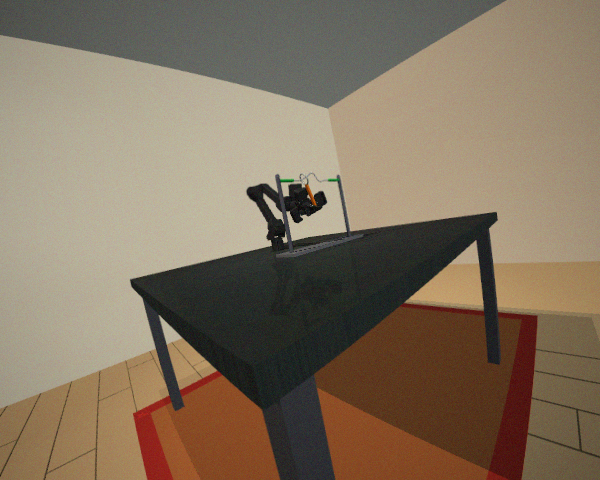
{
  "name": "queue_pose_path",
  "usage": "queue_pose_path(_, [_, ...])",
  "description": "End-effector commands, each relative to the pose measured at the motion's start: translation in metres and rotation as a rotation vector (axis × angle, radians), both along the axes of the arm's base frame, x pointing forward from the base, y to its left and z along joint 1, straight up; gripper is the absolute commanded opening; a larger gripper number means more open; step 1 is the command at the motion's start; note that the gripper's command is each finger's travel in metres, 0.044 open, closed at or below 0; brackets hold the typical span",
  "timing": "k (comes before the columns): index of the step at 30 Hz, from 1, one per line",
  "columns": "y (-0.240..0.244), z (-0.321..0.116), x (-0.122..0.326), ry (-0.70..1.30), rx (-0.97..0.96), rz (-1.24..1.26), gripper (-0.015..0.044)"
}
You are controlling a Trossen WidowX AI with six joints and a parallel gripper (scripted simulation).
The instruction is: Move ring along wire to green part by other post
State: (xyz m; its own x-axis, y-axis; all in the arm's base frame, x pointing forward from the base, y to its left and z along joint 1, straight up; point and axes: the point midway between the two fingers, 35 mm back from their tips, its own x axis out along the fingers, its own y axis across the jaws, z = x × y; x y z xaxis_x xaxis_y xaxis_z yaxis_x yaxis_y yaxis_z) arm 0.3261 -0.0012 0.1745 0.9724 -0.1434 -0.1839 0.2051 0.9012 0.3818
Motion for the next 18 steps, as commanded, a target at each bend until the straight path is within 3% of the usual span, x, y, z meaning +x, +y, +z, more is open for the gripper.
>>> queue_pose_path(1, [0.008,0.006,0.002,-0.009,0.044,-0.016,-0.015])
queue_pose_path(18, [0.027,0.016,0.007,-0.069,0.082,0.092,-0.015])
